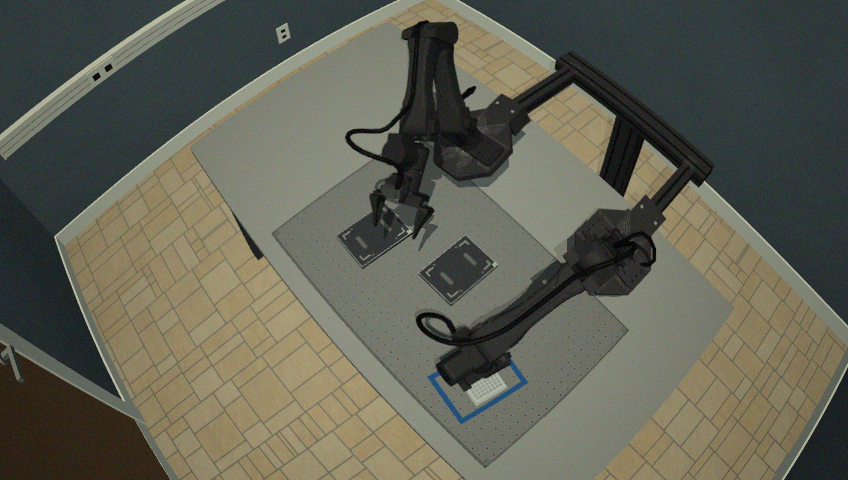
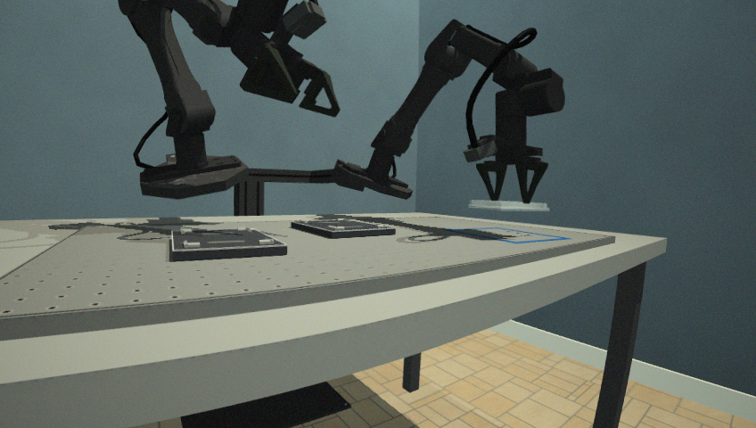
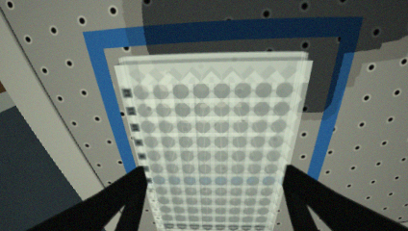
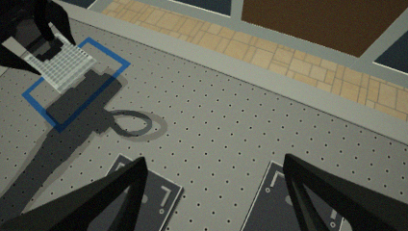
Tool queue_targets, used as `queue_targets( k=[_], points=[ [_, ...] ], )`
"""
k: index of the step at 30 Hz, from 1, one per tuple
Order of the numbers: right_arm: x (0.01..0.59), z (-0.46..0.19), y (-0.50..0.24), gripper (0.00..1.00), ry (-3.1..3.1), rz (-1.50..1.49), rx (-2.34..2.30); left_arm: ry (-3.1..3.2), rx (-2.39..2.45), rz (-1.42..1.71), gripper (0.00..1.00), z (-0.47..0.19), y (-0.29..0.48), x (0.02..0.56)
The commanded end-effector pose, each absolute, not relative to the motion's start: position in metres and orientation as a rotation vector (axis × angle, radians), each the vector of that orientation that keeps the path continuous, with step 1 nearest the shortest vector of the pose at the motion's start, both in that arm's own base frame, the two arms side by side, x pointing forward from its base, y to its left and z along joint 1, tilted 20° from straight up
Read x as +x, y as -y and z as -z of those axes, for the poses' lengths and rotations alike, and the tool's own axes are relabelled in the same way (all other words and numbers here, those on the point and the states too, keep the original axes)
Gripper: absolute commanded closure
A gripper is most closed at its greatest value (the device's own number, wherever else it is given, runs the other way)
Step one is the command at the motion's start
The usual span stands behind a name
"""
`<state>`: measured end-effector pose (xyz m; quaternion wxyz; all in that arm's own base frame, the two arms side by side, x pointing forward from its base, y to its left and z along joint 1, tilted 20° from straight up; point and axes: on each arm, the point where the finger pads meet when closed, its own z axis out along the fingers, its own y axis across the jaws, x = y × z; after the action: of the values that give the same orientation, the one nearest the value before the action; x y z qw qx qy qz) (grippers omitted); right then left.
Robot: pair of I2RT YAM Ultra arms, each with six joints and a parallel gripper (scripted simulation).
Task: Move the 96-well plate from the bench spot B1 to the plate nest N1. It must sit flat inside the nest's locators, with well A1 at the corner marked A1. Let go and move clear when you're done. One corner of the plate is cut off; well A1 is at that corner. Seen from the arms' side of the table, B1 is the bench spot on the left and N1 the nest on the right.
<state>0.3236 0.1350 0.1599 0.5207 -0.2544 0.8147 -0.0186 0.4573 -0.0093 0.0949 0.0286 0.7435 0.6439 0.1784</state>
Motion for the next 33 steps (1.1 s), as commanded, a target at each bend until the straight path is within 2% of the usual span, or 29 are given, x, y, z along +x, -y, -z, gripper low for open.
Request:
queue_targets(
  k=[1, 9, 14, 25, 33],
  points=[
    [0.336, -0.181, -0.106, 0.00, -1.964, 0.019, -0.561, -1.986, 2.296, -0.549, 0.24, -0.097, 0.011, 0.457],
    [0.352, -0.197, 0.006, 0.00, -2.025, 0.131, -0.269, -2.011, 2.256, -0.578, 0.24, -0.095, 0.014, 0.459],
    [0.350, -0.200, 0.031, 0.00, -2.032, 0.160, -0.204, -2.046, 2.185, -0.608, 0.24, -0.096, 0.027, 0.455],
    [0.345, -0.207, 0.069, 0.00, -2.032, 0.215, -0.097, -2.108, 2.193, -0.561, 0.24, -0.030, 0.172, 0.359],
    [0.345, -0.207, 0.070, 0.00, -2.032, 0.216, -0.095, -2.044, 2.253, -0.555, 0.24, -0.014, 0.237, 0.324]
  ],
)
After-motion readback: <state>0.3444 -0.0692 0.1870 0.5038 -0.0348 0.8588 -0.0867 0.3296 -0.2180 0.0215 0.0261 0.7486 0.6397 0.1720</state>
